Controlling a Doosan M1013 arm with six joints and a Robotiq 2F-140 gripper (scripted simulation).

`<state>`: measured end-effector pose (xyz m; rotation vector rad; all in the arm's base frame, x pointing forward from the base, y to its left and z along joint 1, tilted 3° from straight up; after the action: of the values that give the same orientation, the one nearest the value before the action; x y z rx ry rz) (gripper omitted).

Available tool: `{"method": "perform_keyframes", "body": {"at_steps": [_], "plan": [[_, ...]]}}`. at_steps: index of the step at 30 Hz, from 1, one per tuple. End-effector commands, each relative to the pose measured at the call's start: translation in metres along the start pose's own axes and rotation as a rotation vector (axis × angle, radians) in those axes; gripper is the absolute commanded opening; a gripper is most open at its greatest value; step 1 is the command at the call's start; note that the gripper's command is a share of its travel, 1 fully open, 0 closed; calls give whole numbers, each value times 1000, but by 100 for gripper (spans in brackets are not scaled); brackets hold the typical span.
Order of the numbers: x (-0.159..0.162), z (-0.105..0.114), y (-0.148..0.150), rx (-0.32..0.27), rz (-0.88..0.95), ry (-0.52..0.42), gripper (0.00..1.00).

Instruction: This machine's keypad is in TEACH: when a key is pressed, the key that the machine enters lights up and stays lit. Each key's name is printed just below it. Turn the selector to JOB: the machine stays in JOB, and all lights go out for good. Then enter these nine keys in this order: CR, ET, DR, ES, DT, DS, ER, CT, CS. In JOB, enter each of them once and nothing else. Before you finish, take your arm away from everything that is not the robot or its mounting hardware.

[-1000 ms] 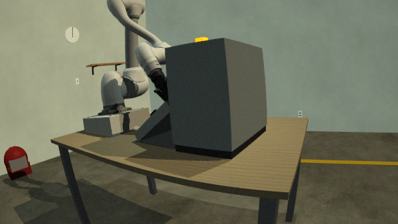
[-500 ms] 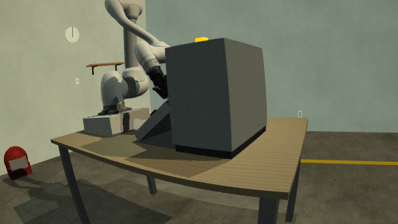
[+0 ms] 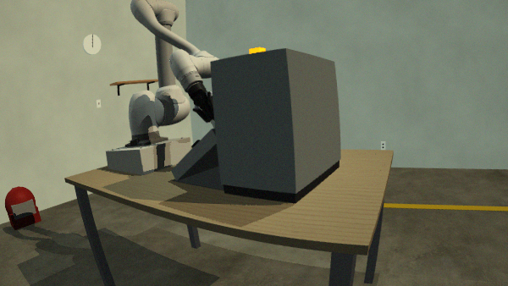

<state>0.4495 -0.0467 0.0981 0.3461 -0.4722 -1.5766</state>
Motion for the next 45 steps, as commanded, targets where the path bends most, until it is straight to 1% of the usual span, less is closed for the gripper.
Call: {"method": "perform_keyframes", "body": {"at_steps": [1,7,9,11,13,16,18,19,21,24,27,28,33,35,36,45], "plan": [[0,1,0,1,0,0,0],[2,1,0,1,-20,0,0],[8,2,-1,1,-81,0,0],[20,3,-2,1,-196,0,0],[39,5,-4,1,-387,0,0],[88,11,-10,0,-556,-3,0],[88,11,-10,0,-556,-3,0],[105,13,-12,0,-734,-6,0],[133,17,-15,-2,-805,-5,0],[155,19,-17,-3,-961,-5,0],[159,20,-18,-2,-1130,-2,0],[159,20,-18,-2,-1195,-1,33],[159,20,-18,0,-1513,1,33],[159,20,-18,0,-1513,1,33],[159,20,-18,1,-1571,1,33],[159,20,-18,1,-1571,1,33]]}}
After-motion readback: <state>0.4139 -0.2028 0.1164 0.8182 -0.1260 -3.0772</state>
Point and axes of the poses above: the point where the finger pads meet when closed, its own z axis back along the fingers, its own y axis across the jaws, x = y × z, the point moved 6 cm from there along z, back along the fingers, and after that the axes turned 8 degrees about z, right-handed, at the moved point
